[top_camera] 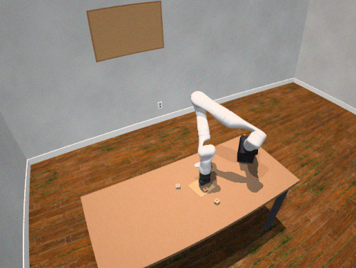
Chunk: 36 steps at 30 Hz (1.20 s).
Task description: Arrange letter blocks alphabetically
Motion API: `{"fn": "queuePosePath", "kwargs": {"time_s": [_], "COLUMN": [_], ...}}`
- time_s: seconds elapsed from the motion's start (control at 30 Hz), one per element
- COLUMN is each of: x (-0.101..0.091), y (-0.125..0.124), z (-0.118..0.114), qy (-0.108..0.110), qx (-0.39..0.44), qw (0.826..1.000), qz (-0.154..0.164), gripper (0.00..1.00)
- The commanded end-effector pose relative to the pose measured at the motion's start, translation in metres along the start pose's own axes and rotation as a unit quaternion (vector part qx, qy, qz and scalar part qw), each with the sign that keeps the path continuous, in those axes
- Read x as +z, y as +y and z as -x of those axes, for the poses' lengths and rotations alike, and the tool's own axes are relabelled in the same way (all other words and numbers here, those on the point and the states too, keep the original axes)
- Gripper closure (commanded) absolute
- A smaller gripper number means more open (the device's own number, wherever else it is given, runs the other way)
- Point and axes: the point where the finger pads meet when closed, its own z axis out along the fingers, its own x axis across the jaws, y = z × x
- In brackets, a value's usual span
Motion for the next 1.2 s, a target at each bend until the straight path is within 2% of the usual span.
{"fn": "queuePosePath", "kwargs": {"time_s": [0.0,1.17], "x": [0.0039,0.0036], "y": [0.0000,-0.0008], "z": [0.0009,0.0010], "qy": [0.000,0.004], "qx": [0.004,0.009], "qw": [1.000,1.000], "qz": [0.000,0.001], "gripper": [0.43,0.43]}}
